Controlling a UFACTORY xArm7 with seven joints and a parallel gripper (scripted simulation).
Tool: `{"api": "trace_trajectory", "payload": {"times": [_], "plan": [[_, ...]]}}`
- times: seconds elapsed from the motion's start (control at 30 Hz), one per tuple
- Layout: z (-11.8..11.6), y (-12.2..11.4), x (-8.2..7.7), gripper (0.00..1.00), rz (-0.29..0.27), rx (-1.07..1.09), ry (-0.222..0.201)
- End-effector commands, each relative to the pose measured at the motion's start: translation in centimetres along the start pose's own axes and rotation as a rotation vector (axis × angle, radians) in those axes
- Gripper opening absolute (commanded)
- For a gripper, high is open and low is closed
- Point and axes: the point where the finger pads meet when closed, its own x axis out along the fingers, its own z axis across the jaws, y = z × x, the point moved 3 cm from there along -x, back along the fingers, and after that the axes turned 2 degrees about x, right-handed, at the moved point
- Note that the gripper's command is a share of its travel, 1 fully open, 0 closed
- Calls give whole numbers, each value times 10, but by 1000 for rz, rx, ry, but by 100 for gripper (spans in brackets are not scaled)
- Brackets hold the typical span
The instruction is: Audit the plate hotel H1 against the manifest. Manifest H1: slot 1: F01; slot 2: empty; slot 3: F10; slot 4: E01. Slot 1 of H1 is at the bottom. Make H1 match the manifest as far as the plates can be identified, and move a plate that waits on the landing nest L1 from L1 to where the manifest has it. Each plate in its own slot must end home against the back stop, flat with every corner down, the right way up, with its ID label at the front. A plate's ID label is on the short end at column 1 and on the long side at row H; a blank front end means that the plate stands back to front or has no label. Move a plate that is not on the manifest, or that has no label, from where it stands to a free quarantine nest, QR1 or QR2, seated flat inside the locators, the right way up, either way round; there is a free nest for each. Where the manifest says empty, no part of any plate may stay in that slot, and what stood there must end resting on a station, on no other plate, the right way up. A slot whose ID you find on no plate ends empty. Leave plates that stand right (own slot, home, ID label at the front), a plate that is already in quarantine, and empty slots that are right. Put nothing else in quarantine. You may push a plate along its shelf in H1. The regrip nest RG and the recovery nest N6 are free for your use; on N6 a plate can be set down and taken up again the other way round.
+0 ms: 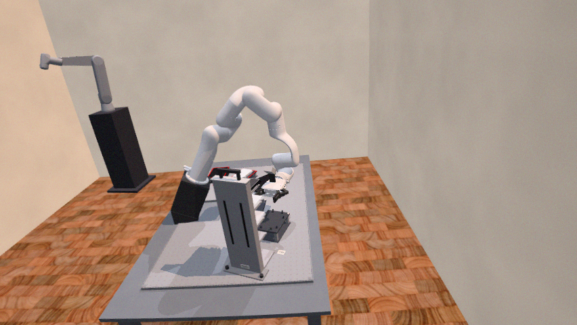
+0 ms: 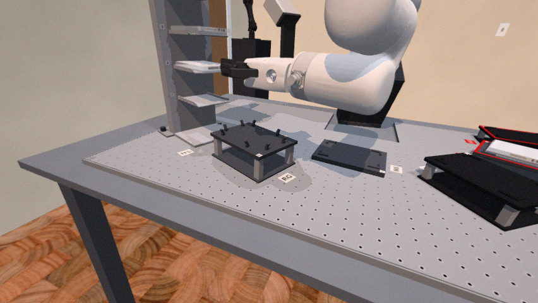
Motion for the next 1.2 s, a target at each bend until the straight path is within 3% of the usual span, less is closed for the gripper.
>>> {"api": "trace_trajectory", "payload": {"times": [0.0,1.17], "plan": [[-1,1,0,100,1,3,0],[-1,1,49,100,1,3,0]]}}
